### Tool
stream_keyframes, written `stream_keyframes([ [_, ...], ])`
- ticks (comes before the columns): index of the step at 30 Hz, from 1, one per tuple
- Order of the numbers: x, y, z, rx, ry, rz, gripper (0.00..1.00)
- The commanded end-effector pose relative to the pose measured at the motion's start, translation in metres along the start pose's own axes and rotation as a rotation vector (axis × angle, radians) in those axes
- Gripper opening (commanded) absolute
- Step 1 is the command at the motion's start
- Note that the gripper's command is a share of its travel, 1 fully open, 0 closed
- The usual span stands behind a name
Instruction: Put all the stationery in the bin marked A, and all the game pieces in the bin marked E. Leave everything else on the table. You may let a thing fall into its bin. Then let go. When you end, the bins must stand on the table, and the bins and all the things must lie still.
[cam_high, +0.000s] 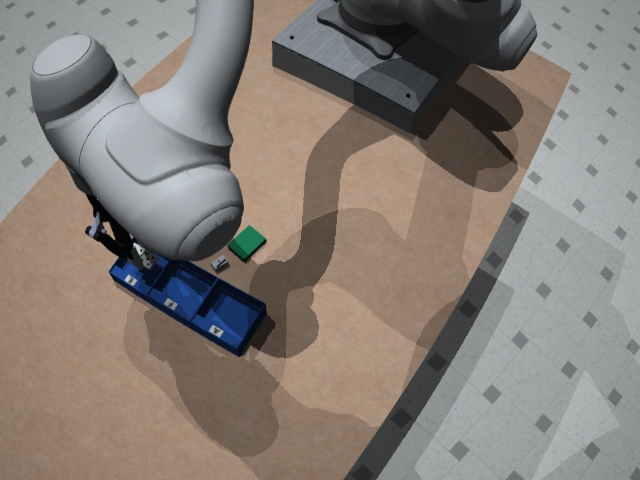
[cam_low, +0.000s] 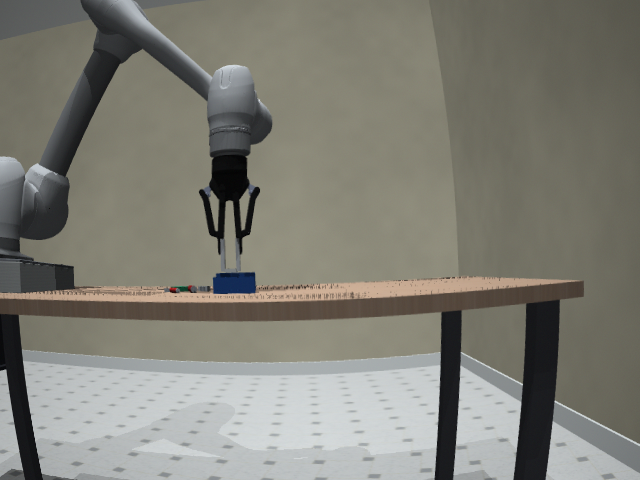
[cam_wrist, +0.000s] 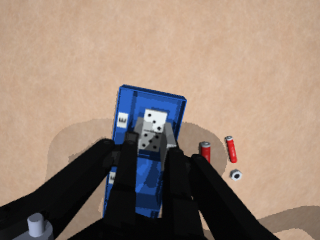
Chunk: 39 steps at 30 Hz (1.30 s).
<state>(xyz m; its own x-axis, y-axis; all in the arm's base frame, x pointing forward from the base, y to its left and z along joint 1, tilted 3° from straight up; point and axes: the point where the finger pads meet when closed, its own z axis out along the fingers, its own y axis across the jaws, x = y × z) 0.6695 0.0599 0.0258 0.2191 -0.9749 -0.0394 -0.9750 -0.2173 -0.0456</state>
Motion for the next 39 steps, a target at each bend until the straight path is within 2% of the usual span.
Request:
stream_keyframes([
  [1,0.0,0.0,0.008,0.0,0.0,0.0,0.13],
  [12,0.0,0.0,0.026,0.0,0.0,0.0,0.13],
  [27,0.0,0.001,0.026,0.0,0.0,0.0,0.13],
  [28,0.0,0.001,0.026,0.0,0.0,0.0,0.19],
  [39,0.0,0.001,0.026,0.0,0.0,0.0,0.19],
])
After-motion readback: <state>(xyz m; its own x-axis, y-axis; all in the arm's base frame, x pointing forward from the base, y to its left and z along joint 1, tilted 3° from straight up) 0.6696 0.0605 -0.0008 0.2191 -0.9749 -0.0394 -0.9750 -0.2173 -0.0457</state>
